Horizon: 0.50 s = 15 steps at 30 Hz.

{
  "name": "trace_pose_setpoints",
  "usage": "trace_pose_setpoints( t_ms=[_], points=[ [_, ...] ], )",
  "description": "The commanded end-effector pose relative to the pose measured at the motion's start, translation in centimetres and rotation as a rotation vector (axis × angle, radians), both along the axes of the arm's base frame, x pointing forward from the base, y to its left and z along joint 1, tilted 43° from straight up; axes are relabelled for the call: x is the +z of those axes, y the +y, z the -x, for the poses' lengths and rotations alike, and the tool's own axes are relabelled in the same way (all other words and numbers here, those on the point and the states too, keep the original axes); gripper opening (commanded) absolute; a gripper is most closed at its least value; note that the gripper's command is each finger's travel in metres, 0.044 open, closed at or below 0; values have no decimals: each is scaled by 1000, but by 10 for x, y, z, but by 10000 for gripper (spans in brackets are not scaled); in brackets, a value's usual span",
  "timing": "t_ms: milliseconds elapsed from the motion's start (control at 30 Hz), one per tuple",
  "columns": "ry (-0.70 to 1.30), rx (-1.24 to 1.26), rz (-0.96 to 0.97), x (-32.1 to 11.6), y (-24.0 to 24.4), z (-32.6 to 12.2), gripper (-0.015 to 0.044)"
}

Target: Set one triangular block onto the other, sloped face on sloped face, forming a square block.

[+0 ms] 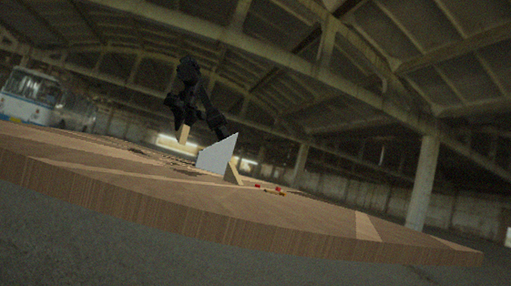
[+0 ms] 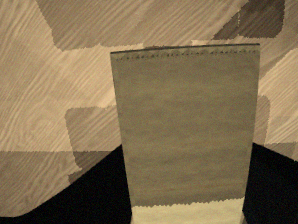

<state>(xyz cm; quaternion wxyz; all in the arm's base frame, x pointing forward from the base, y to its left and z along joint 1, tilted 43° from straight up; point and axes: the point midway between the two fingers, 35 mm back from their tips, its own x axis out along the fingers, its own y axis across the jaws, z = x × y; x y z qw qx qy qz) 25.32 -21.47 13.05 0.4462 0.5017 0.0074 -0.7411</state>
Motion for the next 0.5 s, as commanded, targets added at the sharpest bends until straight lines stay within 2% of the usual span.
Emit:
trace_pose_setpoints(
  t_ms=[0, 467],
  points=[
    [17, 28, -31, -12, 12, -14, 0],
    [14, 19, -57, -39, 50, -58, 0]
  ],
)
